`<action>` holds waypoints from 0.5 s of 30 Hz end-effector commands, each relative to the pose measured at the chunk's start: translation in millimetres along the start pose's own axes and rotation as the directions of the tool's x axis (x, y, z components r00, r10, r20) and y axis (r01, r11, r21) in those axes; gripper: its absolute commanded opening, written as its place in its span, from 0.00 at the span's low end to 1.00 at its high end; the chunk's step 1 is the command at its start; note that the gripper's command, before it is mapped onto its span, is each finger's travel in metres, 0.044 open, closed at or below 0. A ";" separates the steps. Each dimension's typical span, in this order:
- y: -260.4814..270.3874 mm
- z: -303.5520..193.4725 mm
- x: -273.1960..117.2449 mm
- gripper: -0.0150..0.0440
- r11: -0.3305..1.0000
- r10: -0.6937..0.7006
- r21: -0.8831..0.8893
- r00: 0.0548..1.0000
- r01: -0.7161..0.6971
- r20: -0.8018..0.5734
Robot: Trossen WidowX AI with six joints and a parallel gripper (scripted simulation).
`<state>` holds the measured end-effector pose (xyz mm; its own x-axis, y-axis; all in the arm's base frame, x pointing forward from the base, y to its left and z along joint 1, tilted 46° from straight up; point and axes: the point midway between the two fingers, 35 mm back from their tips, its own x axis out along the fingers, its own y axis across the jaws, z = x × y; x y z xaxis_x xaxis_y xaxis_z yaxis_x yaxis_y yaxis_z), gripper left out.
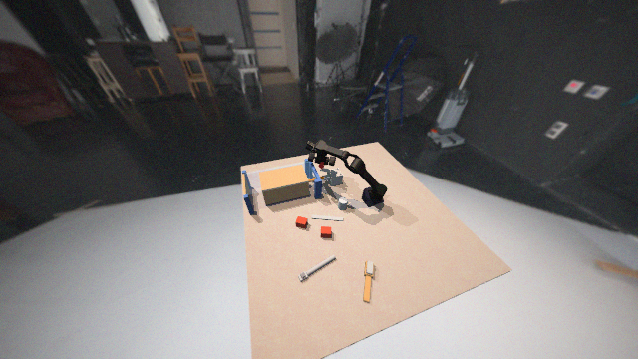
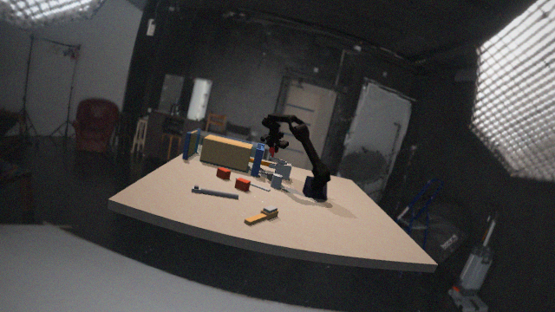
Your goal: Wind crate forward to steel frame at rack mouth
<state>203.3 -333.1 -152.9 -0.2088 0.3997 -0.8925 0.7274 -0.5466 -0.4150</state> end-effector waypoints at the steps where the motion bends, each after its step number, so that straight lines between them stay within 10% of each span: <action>1: -2.6 -23.7 -5.8 0.25 1.000 -0.014 -0.018 0.999 0.013 -0.032; 15: -8.6 -38.4 -13.0 0.25 1.000 -0.015 -0.018 0.999 0.014 -0.033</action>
<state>217.3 -318.3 -137.9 -0.2011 0.4057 -0.8916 0.7318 -0.5428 -0.4121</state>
